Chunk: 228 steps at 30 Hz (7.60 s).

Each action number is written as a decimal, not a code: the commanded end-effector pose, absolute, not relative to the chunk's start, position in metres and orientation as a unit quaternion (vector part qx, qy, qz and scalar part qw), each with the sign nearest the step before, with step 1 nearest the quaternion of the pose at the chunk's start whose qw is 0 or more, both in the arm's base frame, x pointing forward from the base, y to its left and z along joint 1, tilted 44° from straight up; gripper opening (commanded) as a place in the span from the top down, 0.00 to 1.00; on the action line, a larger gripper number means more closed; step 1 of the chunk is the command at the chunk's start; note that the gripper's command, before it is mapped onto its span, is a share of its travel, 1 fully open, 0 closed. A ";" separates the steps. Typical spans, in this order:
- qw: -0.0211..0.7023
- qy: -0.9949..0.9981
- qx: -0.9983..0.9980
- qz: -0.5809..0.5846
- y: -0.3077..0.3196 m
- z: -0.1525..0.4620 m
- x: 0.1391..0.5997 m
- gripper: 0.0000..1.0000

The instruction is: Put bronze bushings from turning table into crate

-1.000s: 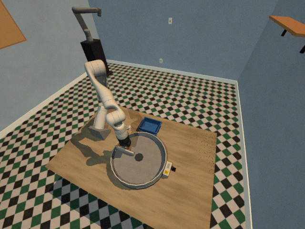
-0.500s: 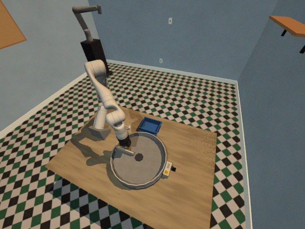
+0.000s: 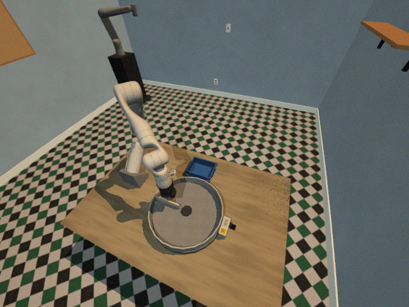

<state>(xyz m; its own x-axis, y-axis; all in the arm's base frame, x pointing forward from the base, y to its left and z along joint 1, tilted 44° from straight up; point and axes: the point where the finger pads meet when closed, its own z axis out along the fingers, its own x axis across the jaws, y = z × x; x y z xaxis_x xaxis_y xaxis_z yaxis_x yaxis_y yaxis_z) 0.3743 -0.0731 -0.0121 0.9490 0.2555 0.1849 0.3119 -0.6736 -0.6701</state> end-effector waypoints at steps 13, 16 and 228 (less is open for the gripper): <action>0.375 -0.156 -0.913 -0.036 -0.065 -0.019 0.373 0.55; 0.375 -0.156 -0.913 -0.036 -0.060 -0.024 0.373 0.55; 0.375 -0.156 -0.913 -0.036 -0.040 -0.041 0.377 1.00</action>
